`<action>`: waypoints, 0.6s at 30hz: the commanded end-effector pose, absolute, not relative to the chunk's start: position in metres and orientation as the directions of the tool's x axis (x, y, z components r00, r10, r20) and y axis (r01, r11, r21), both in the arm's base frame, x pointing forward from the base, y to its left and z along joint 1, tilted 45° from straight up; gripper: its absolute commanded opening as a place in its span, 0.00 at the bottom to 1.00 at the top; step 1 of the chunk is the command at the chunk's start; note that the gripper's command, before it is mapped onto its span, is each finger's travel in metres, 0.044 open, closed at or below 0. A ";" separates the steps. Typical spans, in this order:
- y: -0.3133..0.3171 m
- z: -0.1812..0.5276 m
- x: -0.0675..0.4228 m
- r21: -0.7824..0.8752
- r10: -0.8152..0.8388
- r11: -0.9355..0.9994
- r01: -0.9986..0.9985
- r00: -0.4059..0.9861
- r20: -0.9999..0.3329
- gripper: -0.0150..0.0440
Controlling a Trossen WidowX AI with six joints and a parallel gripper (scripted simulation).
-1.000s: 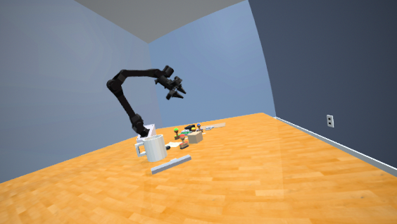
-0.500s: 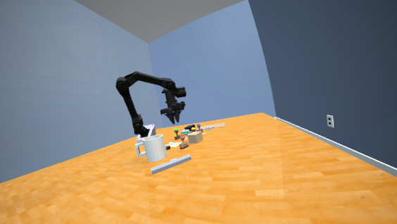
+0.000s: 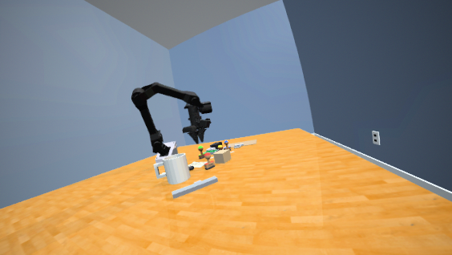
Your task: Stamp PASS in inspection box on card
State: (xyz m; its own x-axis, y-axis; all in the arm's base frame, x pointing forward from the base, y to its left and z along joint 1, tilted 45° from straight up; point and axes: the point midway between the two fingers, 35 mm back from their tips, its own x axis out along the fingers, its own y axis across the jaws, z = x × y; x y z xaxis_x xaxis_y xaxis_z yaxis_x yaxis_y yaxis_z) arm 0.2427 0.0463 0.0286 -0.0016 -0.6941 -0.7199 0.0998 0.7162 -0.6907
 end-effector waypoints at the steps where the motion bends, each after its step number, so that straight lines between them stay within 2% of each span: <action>1: 0.041 0.024 0.243 -0.695 -0.698 0.712 0.094 -0.001 -0.716 0.64; 18: 0.021 0.004 0.243 -0.696 -0.699 0.712 0.095 0.000 -0.715 0.64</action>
